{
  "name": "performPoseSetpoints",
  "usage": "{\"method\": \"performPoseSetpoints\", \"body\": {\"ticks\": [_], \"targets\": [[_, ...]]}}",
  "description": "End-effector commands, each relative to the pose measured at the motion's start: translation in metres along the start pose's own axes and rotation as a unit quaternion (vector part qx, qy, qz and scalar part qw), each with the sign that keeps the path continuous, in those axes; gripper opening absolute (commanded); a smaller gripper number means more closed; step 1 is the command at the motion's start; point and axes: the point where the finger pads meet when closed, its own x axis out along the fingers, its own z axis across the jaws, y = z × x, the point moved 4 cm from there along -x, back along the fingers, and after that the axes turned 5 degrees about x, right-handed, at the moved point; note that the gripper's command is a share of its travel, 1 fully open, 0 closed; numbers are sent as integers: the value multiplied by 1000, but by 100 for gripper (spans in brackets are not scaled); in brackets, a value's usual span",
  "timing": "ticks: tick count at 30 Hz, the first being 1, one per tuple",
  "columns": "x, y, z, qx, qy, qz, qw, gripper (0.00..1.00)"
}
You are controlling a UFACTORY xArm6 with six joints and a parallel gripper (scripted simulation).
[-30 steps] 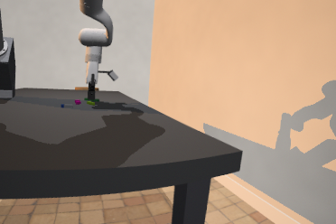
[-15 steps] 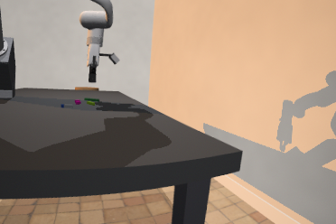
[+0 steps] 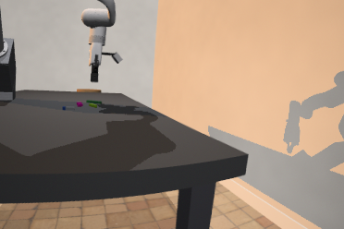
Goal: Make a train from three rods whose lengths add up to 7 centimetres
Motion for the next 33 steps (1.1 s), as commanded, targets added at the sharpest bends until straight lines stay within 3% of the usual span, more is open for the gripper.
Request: {"method": "performPoseSetpoints", "body": {"ticks": [1, 10, 20, 22, 33], "targets": [[-1, 1, 1, 10, 1, 2, 1000, 4], [-2, 1, 12, 94, 2, 1, 996, 4], [-2, 0, 34, 265, 3, 0, 964, 4], [-2, 0, 34, 265, 3, 0, 964, 4], [-3, -3, 60, 455, 4, -2, 891, 4]]}}
